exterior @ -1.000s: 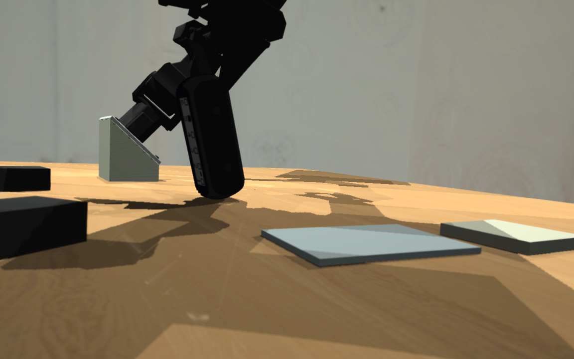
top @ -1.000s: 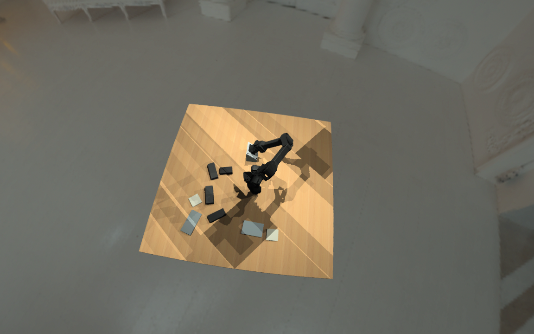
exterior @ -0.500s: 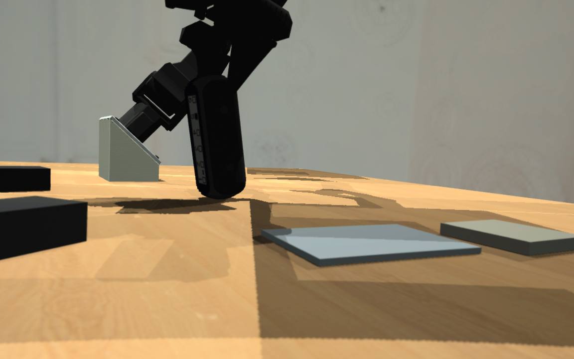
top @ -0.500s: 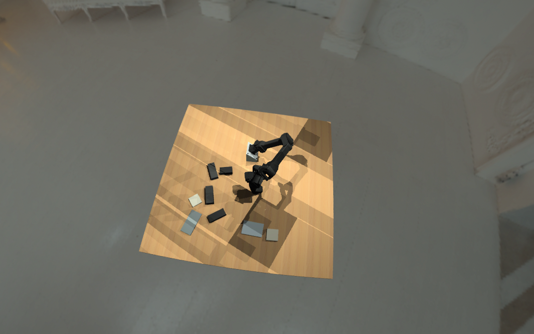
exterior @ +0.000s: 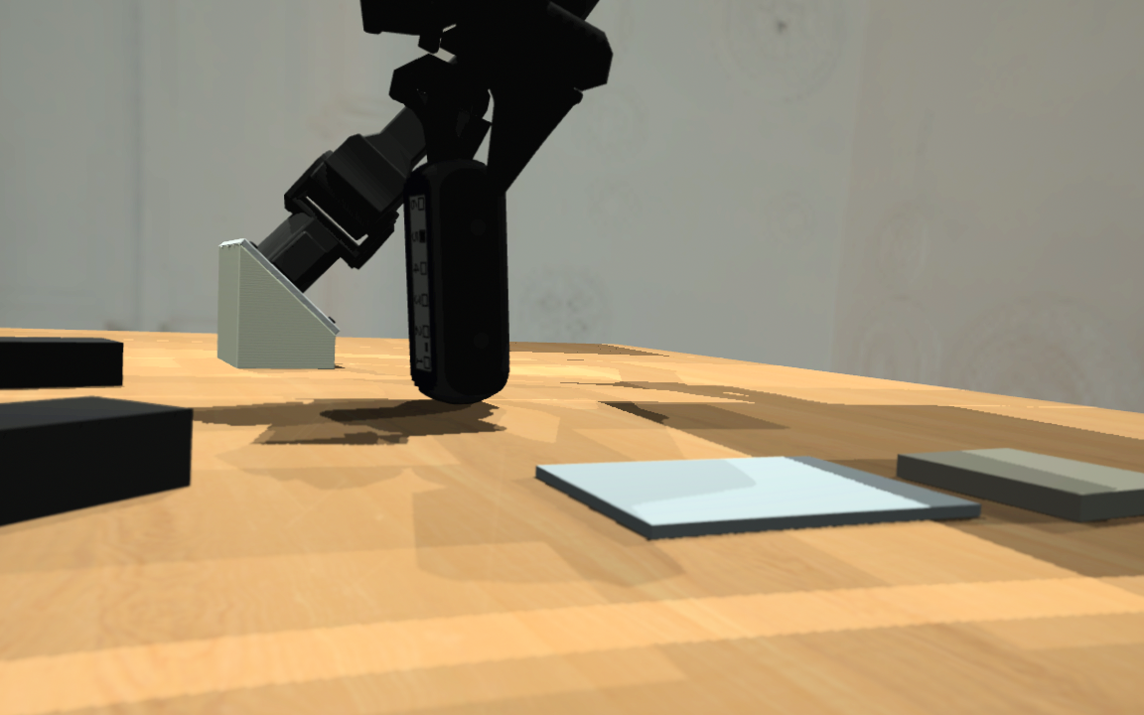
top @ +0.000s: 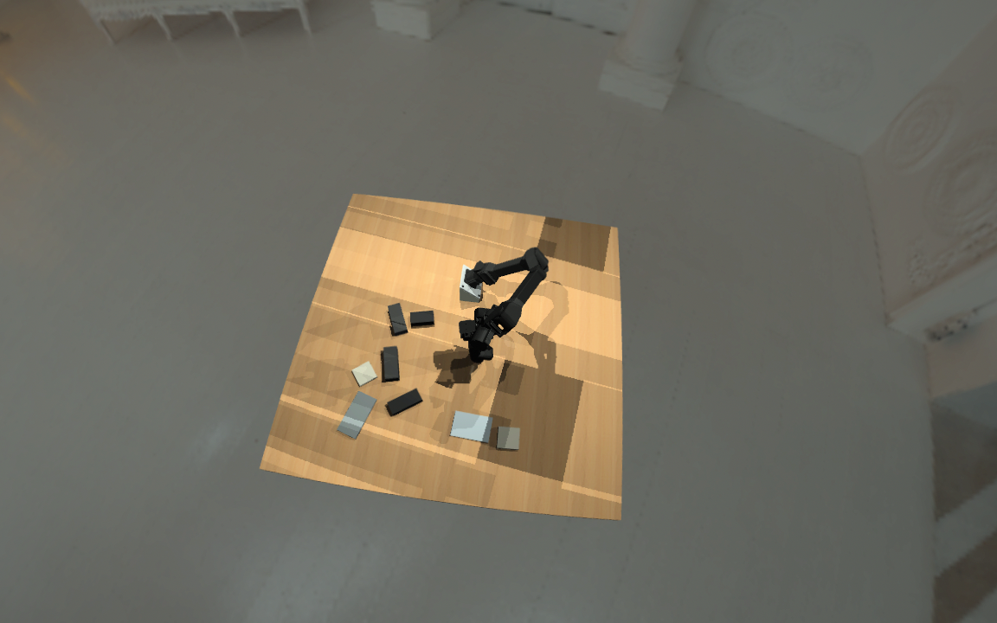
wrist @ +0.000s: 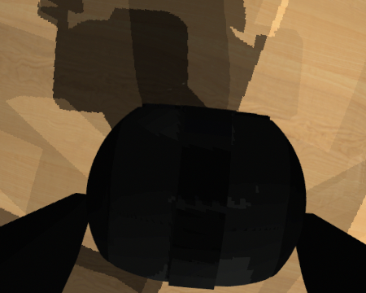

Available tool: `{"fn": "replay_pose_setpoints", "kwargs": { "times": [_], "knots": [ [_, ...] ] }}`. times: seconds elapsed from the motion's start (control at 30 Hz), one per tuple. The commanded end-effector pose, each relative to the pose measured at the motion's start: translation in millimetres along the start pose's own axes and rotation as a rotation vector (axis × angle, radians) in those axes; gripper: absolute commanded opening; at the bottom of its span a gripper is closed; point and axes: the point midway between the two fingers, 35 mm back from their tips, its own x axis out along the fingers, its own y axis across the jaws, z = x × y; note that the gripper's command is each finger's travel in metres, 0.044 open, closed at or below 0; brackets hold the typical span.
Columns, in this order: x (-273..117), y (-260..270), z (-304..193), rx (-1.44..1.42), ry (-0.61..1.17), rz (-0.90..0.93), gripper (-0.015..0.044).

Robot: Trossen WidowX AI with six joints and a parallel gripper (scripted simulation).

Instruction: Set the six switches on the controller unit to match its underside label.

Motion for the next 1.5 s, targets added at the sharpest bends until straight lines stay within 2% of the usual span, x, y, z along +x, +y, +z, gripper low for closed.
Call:
{"fn": "replay_pose_setpoints", "kwargs": {
  "times": [0.0, 1.47],
  "knots": [
    [3.5, 0.5, -10.5, -0.007, 0.033, -0.008, 0.0338],
    [2.3, 0.3, -42.9, -0.006, 0.138, -0.008, 0.0338]
  ]
}}
